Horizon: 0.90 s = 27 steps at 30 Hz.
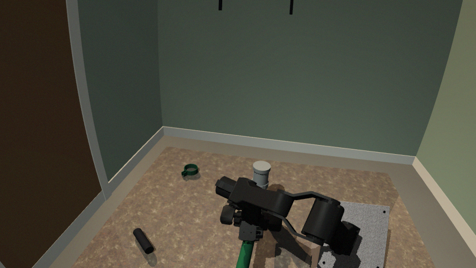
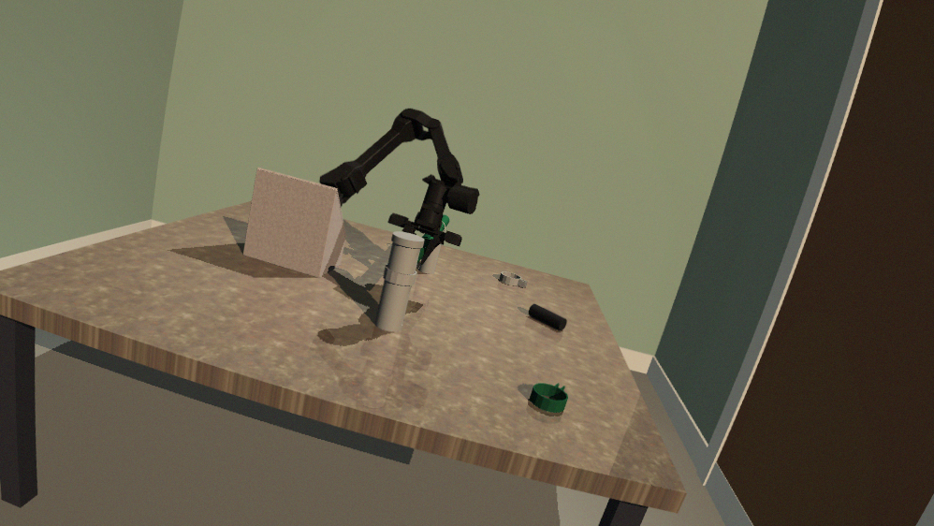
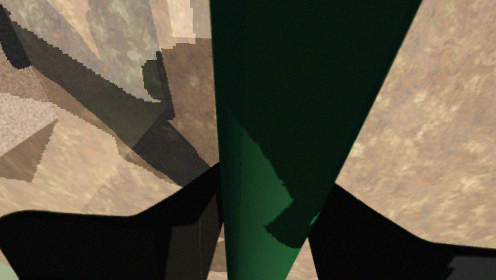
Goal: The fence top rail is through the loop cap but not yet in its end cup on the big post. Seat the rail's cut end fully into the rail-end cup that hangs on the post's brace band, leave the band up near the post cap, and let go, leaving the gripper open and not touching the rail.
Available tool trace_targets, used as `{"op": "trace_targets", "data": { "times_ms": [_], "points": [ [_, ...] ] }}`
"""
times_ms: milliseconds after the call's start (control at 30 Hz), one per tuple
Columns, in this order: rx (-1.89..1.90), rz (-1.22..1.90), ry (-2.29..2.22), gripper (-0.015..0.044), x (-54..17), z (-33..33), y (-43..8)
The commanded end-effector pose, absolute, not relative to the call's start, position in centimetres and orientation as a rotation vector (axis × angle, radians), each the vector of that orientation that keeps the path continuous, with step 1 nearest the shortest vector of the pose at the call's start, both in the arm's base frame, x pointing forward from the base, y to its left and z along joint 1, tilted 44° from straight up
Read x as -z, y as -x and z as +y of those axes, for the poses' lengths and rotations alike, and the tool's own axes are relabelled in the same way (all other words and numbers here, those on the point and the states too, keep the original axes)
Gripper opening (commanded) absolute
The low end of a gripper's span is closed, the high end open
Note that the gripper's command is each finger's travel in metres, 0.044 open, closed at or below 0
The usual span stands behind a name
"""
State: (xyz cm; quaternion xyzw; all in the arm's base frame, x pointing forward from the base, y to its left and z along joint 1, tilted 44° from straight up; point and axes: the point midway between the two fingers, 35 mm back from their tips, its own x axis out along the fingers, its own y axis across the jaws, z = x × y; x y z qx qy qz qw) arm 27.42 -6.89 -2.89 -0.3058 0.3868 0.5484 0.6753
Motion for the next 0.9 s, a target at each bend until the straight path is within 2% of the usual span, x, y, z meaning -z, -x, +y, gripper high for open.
{"op": "trace_targets", "data": {
  "times_ms": [0,867],
  "points": [
    [-1.231,0.871,0.691,0.0000,2.84,-7.03,-27.44],
    [-1.231,0.874,0.697,0.0000,2.80,-7.35,-27.51]
  ]
}}
